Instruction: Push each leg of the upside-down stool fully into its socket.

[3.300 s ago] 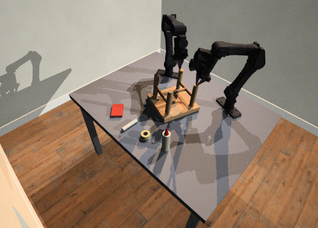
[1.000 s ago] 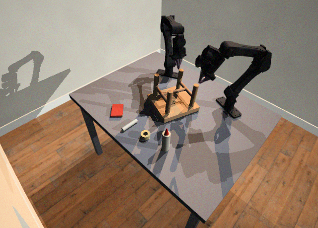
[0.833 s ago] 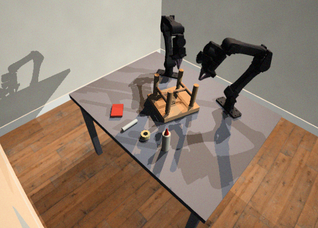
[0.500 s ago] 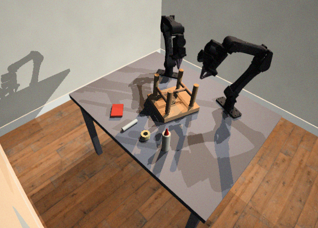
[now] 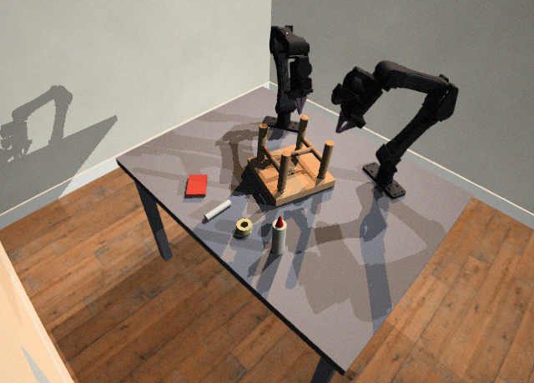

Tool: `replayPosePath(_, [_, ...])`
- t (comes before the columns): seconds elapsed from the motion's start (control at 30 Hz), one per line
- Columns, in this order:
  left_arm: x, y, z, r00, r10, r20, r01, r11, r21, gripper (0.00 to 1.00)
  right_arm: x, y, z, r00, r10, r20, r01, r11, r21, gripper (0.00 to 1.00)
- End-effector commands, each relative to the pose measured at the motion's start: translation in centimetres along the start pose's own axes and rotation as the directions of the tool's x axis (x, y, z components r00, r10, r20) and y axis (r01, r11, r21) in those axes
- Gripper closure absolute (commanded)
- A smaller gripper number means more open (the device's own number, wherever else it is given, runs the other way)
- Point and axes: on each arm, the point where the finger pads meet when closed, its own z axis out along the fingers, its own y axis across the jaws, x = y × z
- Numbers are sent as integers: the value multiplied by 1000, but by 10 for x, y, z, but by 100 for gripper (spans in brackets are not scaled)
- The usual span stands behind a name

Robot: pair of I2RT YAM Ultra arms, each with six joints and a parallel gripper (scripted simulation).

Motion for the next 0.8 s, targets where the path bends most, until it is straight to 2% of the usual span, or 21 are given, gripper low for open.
replayPosePath(0.0, [-8, -3, -12, 998, 14, 68, -15, 1000, 8, 100, -3, -1, -13, 999, 2, 37, -2, 1000, -1, 100])
replayPosePath(0.07, [-8, -3, -12, 998, 14, 68, -15, 1000, 8, 100, -2, 0, -11, 1000, -6, 22, 6, 1000, -5, 100])
replayPosePath(0.17, [-8, -3, -12, 998, 14, 68, -15, 1000, 8, 100, 7, -1, -29, 1000, 3, -12, -3, 1000, -3, 100])
replayPosePath(0.2, [-8, -3, -12, 998, 14, 68, -15, 1000, 8, 100, -4, -1, -27, 1000, 2, 27, -2, 1000, -1, 100])
replayPosePath(0.27, [-8, -3, -12, 998, 14, 68, -15, 1000, 8, 100, -4, -1, -27, 1000, 2, 27, -2, 1000, -1, 100])
replayPosePath(0.33, [-8, -3, -12, 998, 14, 68, -15, 1000, 8, 100, 8, -1, -34, 999, 3, -52, -3, 1000, -5, 100])
replayPosePath(0.47, [-8, -3, -12, 998, 14, 68, -15, 1000, 8, 100, 7, -1, -50, 999, 0, -43, 0, 1000, -5, 100])
replayPosePath(0.53, [-8, -3, -12, 998, 14, 68, -15, 1000, 8, 100, 5, -1, -50, 1000, 1, 17, -1, 1000, -2, 100])
replayPosePath(0.57, [-8, -3, -12, 998, 14, 68, -15, 1000, 8, 100, 8, 0, -41, 1000, -4, -19, 4, 1000, -6, 100])
replayPosePath(0.63, [-8, -3, -12, 998, 14, 68, -15, 1000, 8, 100, 9, 2, -45, 1000, -11, 0, 11, 1000, -8, 100])
replayPosePath(0.77, [-19, 5, -2, 999, -13, 38, 14, 1000, -16, 100, -12, -7, -44, 1000, 19, 23, -19, 1000, 18, 100])
